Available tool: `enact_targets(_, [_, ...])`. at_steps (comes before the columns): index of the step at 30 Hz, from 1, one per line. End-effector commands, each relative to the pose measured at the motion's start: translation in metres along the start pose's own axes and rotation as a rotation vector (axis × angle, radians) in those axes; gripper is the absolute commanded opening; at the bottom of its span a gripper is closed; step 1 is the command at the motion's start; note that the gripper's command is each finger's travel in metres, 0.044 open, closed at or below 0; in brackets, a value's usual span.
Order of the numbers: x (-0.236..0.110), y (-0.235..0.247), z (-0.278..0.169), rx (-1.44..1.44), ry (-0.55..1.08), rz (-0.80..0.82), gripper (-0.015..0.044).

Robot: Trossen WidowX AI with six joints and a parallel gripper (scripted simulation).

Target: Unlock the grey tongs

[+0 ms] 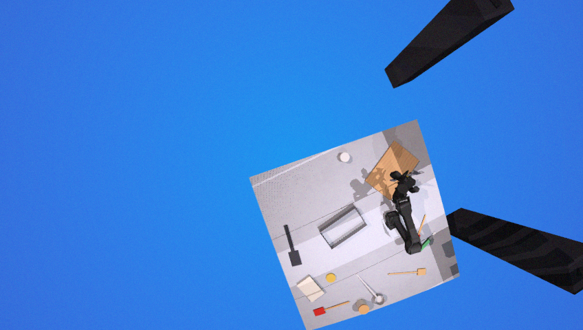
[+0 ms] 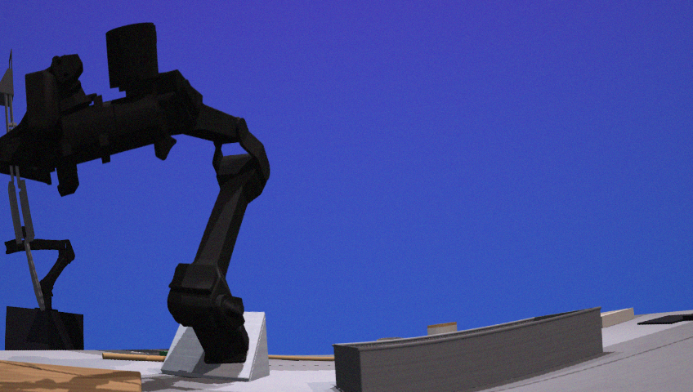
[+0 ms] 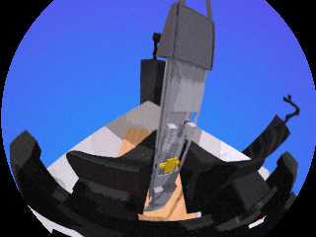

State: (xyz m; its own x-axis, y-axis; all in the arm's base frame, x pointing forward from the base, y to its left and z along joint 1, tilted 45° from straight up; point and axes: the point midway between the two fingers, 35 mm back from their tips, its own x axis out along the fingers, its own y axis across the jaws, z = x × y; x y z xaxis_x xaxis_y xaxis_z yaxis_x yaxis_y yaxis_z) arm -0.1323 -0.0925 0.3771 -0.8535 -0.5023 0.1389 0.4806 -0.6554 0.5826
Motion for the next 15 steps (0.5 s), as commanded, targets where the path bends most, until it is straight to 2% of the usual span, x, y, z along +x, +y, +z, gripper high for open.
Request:
enact_targets(1, [0.0, 0.0, 0.002, 0.012, -0.007, -0.003, -0.015])
enact_targets(7, [0.002, 0.003, 0.0, -0.022, 0.015, -0.002, -0.015])
enact_targets(15, [0.013, 0.013, -0.01, -0.166, 0.131, -0.004, -0.015])
